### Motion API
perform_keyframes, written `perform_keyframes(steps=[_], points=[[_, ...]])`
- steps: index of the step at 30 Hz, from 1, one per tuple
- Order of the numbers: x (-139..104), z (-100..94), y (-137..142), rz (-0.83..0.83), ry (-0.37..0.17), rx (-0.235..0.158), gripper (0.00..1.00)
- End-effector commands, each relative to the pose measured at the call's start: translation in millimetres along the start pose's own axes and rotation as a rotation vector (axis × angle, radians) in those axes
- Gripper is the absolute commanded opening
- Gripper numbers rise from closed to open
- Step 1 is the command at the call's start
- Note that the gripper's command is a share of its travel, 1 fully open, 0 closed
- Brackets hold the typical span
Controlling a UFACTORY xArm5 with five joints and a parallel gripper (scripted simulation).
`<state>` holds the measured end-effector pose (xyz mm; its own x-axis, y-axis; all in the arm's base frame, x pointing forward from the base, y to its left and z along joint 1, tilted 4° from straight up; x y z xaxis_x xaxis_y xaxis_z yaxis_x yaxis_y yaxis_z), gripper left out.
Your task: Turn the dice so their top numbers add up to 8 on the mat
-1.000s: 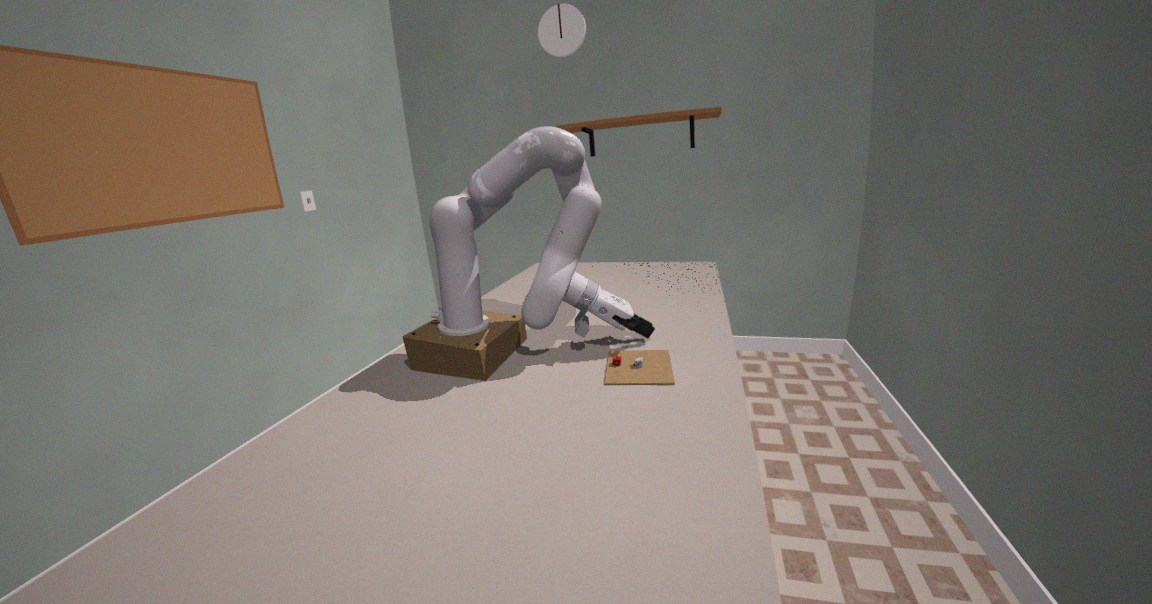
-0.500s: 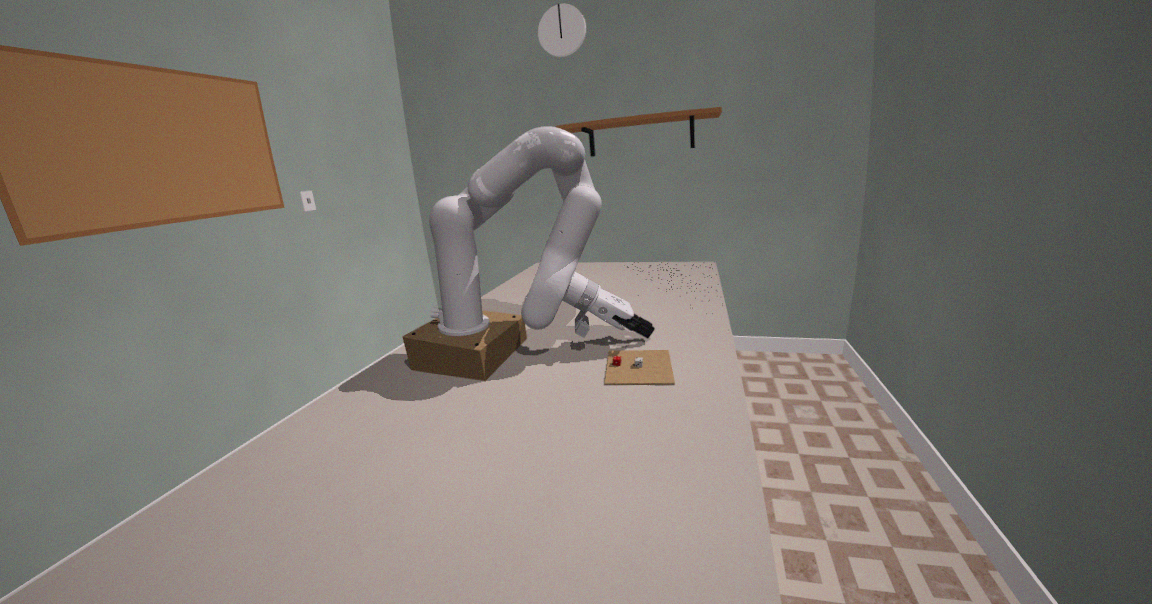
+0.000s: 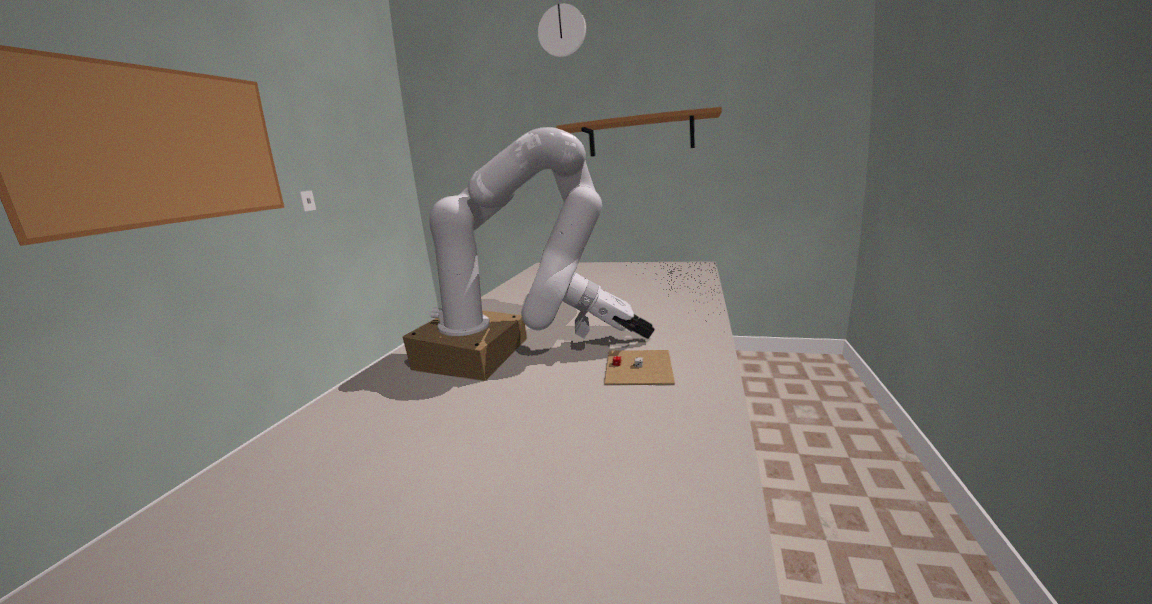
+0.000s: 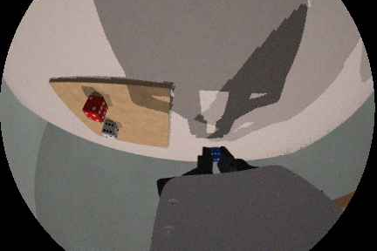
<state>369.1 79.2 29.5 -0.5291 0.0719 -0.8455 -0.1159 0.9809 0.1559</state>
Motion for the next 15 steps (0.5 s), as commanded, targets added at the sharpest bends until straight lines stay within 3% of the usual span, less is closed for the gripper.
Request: perform_keyframes(steps=[1, 15], points=[[1.5, 1.4, -0.3, 0.000, -0.002, 0.000, 0.11], [5.8, 4.5, -1.0, 0.000, -0.002, 0.000, 0.11]])
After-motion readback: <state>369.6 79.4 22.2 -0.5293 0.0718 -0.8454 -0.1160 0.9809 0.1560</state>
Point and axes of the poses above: the point where the finger pads meet when closed, its own z axis out along the fingers, its own y axis across the jaws, x = y × z, the point moved 8 cm from there along -z, back along the fingers, and after that the axes turned 10 degrees about z, right-handed, at the moved point
